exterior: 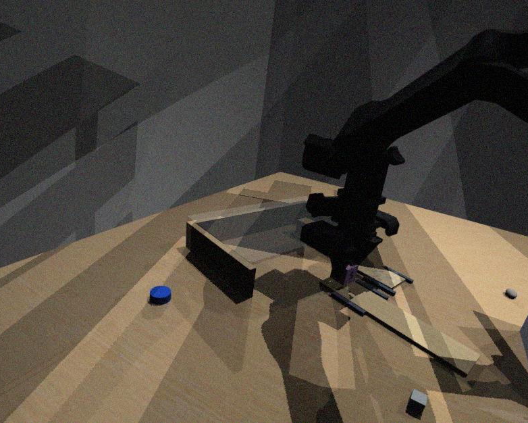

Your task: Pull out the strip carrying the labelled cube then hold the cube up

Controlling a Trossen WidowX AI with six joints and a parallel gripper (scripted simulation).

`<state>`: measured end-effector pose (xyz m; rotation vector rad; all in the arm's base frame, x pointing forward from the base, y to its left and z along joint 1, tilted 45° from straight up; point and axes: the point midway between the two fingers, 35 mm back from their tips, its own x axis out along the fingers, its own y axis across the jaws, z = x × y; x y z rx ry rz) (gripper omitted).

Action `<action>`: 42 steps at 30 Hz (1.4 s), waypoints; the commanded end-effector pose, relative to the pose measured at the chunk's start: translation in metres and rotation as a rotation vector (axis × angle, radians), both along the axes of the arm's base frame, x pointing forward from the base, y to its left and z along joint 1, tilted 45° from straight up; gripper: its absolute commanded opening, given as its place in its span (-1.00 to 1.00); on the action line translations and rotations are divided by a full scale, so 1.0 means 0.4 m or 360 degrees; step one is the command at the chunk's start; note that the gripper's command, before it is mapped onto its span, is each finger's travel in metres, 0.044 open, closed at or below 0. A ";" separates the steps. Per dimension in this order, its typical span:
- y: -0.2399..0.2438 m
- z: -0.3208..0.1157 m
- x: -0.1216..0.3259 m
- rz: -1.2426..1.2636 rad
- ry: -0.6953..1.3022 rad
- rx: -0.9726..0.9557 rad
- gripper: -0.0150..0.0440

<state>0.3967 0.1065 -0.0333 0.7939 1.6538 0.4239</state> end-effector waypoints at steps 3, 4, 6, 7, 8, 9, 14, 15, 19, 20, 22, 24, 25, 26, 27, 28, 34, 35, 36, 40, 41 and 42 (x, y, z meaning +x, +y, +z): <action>-0.045 0.026 -0.061 -0.0003 0.0015 -0.0004 -0.49; -0.051 0.030 -0.071 -0.0003 0.0016 -0.0004 -0.49; -0.063 0.039 -0.091 -0.0004 0.0019 -0.0003 -0.49; -0.069 0.043 -0.101 -0.0004 0.0020 -0.0002 -0.49; -0.074 0.046 -0.109 -0.0004 0.0021 -0.0001 -0.49; -0.076 0.048 -0.114 -0.0004 0.0022 -0.0001 -0.49; -0.078 0.049 -0.117 -0.0004 0.0022 -0.0001 -0.49; -0.078 0.049 -0.121 -0.0004 0.0022 -0.0001 -0.49; -0.085 0.047 -0.153 -0.0004 0.0023 -0.0001 -0.49; -0.086 0.047 -0.162 -0.0004 0.0024 -0.0001 -0.49; -0.089 0.046 -0.180 -0.0004 0.0024 -0.0002 -0.49; -0.091 0.045 -0.198 -0.0004 0.0025 -0.0002 -0.49; -0.093 0.045 -0.207 -0.0004 0.0026 -0.0002 -0.49; -0.094 0.044 -0.216 -0.0004 0.0026 -0.0002 -0.49; -0.095 0.044 -0.225 -0.0004 0.0026 -0.0002 -0.49; -0.096 0.043 -0.234 -0.0004 0.0027 -0.0002 -0.49; -0.099 0.044 -0.247 -0.0004 0.0027 -0.0002 -0.49; -0.104 0.049 -0.246 -0.0005 0.0027 -0.0003 -0.49; -0.113 0.057 -0.244 -0.0005 0.0027 -0.0003 -0.49; -0.154 0.099 -0.240 -0.0005 0.0027 -0.0005 -0.49; -0.159 0.105 -0.239 -0.0004 0.0027 -0.0005 -0.49; -0.161 0.106 -0.239 -0.0004 0.0027 -0.0005 -0.49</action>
